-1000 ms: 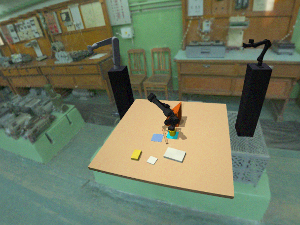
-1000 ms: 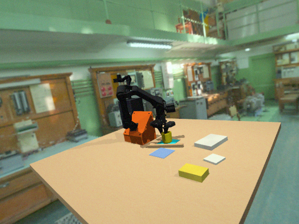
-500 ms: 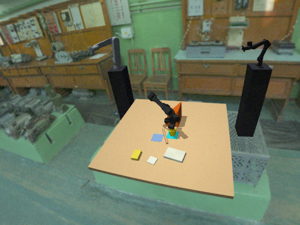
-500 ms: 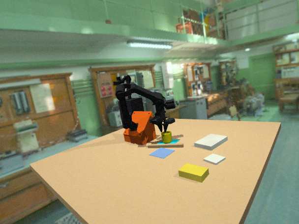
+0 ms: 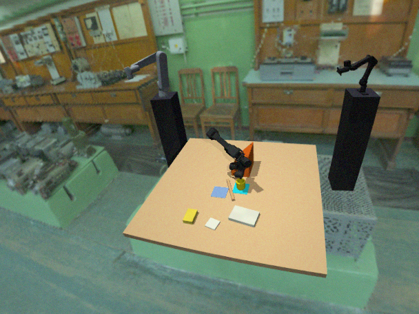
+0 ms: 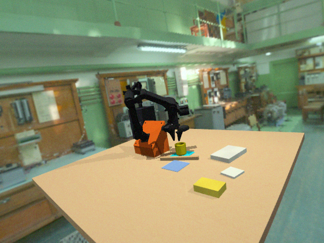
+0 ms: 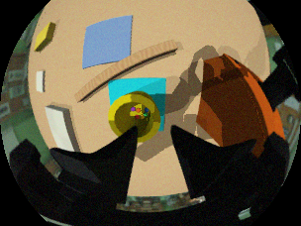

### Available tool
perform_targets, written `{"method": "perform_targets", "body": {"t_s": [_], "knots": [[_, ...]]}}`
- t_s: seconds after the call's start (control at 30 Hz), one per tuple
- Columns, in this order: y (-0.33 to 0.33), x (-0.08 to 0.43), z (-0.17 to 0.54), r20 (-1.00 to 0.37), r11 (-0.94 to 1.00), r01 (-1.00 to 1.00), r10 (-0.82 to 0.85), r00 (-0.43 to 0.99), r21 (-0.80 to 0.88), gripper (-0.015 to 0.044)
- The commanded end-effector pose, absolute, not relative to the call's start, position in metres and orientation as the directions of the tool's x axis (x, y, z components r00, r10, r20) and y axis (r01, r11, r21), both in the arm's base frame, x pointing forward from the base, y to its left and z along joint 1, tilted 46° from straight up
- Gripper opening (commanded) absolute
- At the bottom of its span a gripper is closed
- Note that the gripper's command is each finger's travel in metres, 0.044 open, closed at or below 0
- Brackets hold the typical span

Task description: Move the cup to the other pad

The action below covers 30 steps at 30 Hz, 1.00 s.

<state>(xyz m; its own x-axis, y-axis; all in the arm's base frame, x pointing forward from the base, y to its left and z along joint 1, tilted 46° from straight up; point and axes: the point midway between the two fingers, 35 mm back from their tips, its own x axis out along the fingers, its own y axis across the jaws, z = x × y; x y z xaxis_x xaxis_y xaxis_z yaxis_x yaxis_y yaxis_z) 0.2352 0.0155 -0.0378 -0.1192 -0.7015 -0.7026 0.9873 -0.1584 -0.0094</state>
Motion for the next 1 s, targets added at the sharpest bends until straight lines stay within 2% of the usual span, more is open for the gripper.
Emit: {"method": "perform_targets", "body": {"t_s": [0.0, 0.2, 0.7, 0.97], "knots": [[0.015, 0.235, -0.039, -0.702, -0.157, 0.988, -0.702, -0.120, -0.011, 0.0278], [0.018, 0.236, -0.036, -0.703, -0.157, 0.988, -0.701, -0.120, -0.011, 0.0435], [0.059, 0.244, 0.004, -0.707, -0.161, 0.987, -0.697, -0.119, -0.008, 0.0440], [0.058, 0.244, 0.003, -0.705, -0.155, 0.988, -0.699, -0.116, -0.008, 0.0440]]}}
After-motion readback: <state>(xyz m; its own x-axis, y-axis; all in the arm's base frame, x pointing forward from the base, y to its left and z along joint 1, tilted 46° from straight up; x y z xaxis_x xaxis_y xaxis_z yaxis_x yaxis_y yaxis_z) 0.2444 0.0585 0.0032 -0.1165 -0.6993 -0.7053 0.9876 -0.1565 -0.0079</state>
